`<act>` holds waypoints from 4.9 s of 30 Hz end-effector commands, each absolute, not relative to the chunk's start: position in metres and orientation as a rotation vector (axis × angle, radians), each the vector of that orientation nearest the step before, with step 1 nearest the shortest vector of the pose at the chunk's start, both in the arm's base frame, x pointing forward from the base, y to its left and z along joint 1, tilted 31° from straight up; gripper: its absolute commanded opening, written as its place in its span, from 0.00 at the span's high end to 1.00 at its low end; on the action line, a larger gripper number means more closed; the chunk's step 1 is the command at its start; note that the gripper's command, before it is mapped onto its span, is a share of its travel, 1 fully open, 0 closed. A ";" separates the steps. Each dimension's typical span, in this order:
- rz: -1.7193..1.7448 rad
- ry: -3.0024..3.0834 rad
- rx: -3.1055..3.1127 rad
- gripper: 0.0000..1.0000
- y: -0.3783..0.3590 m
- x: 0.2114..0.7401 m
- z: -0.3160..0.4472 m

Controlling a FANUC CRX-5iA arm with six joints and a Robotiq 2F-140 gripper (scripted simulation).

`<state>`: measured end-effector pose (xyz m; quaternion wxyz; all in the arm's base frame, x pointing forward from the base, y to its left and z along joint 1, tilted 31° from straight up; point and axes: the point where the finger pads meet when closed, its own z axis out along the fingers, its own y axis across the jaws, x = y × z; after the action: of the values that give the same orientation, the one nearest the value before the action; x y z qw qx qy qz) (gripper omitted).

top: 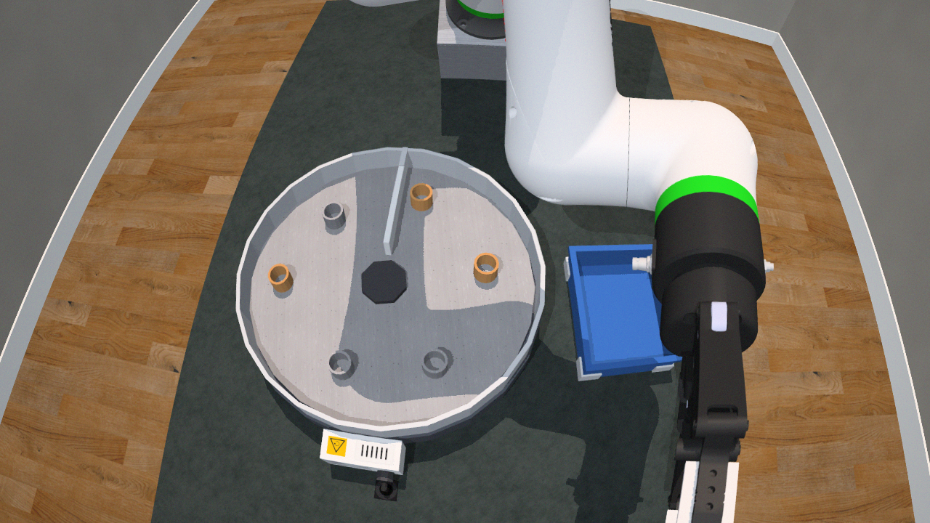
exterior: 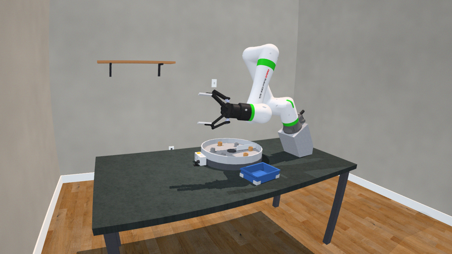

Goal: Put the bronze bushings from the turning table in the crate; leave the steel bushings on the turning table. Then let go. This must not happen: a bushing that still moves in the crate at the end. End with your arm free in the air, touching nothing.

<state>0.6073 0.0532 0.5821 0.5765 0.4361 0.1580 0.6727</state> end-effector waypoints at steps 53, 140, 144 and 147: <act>1.383 -3.212 0.664 0.00 -0.245 0.313 0.321; 0.006 -3.675 -0.251 0.91 -0.110 0.270 0.169; 0.006 -3.675 -0.251 0.91 -0.110 0.270 0.169; 0.006 -3.675 -0.251 0.91 -0.110 0.270 0.169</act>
<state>0.2702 -0.1101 0.1691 0.2674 0.0656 0.9614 -0.0016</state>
